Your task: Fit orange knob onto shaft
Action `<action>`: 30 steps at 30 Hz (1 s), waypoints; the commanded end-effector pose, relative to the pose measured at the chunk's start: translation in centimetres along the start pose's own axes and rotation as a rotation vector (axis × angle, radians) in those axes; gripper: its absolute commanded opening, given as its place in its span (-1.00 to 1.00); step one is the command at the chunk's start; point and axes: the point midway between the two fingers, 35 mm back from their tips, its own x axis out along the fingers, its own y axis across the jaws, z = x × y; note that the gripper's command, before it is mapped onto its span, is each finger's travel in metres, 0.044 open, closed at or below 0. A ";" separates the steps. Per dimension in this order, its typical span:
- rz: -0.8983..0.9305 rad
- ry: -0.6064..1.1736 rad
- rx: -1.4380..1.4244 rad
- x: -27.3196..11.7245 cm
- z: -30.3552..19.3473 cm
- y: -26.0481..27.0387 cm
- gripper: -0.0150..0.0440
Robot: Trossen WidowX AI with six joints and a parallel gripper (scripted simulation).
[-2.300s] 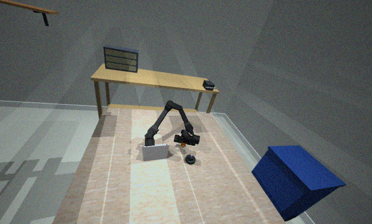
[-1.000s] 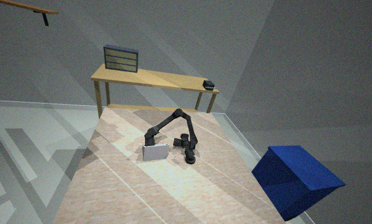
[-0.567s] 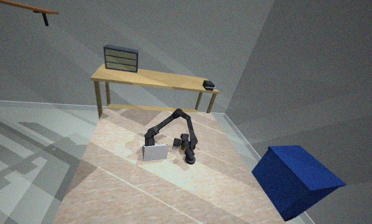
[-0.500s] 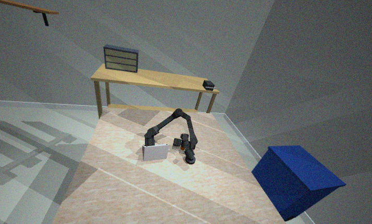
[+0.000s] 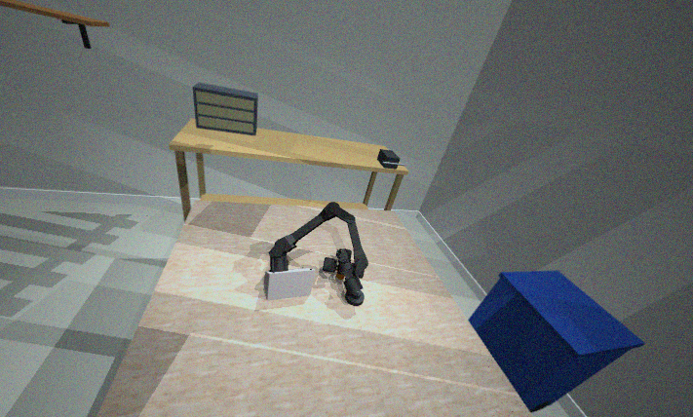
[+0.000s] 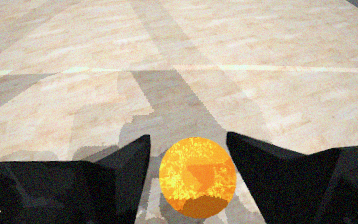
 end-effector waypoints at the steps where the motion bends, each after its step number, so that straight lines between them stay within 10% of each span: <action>1: 0.000 0.000 0.001 0.0 0.0 0.0 0.75; 4: 0.000 0.000 0.001 0.0 0.0 0.0 1.00; 25: -0.050 0.078 0.120 -5.5 6.0 0.2 1.00; 30: 0.081 0.535 0.049 -5.8 6.3 1.0 1.00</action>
